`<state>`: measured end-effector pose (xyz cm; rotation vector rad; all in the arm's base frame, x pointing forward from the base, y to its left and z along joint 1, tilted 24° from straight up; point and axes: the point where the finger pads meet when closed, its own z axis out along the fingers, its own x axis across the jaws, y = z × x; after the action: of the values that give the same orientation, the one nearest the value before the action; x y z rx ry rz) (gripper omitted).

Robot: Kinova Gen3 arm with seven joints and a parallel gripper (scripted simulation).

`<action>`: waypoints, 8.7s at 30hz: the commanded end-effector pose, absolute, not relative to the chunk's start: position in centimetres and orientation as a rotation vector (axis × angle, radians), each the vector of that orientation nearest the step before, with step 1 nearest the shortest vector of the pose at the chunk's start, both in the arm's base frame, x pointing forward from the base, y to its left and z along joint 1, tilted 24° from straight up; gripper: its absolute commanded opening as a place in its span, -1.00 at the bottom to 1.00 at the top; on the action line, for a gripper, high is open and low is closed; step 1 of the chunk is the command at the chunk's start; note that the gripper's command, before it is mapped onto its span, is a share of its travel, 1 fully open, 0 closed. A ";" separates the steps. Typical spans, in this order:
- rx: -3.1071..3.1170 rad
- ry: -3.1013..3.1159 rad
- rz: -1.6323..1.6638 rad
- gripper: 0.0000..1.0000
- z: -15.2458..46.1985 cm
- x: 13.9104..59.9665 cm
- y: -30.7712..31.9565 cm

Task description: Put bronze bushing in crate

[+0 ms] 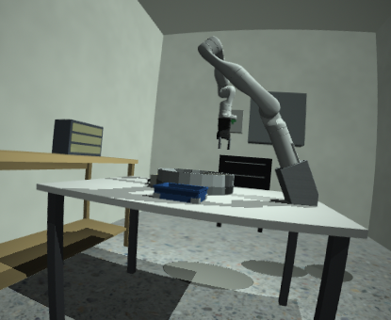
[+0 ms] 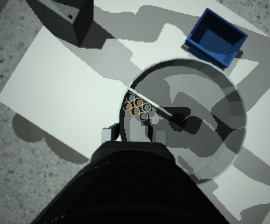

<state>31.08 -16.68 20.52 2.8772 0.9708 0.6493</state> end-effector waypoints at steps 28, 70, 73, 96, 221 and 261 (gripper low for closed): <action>2.876 0.970 0.651 1.00 20.6 31.1 -16.7; 2.877 0.969 0.650 1.00 16.9 32.2 -14.5; 2.877 0.969 0.650 1.00 16.9 32.2 -14.5; 2.876 0.969 0.651 1.00 16.9 32.2 -14.4; 3.189 -0.152 0.661 -0.45 14.8 32.6 -14.2; 3.156 -0.963 0.614 -0.45 13.5 32.9 -14.1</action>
<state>32.89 -14.04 13.42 3.1572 -0.9618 0.6121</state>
